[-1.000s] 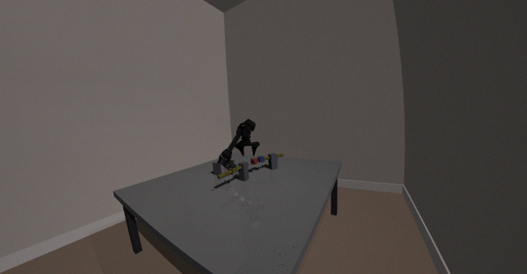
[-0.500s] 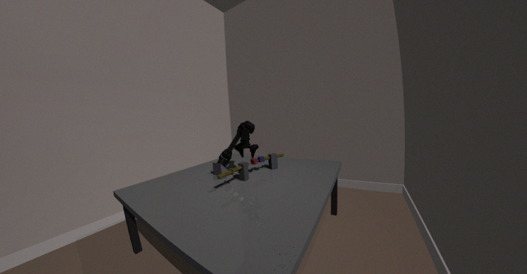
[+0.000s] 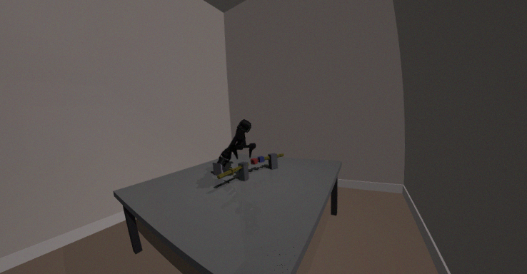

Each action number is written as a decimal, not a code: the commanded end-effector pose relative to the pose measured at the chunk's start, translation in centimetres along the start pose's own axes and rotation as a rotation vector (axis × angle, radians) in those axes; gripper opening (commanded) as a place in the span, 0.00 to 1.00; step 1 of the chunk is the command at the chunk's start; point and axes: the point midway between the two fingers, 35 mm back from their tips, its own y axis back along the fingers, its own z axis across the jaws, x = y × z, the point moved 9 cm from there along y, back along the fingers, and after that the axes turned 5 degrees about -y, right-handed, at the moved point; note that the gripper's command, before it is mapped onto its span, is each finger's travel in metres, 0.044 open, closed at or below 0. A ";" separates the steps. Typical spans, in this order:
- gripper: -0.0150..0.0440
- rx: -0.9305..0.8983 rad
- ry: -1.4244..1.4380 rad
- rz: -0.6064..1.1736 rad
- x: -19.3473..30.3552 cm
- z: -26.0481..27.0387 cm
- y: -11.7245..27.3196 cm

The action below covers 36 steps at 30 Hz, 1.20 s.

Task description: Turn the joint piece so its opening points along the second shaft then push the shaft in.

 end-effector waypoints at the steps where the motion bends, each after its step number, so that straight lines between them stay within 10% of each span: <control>1: 1.00 0.007 0.140 -0.011 -2.3 -0.6 0.5; 36: 1.00 0.062 1.115 -0.034 -15.9 -8.1 1.7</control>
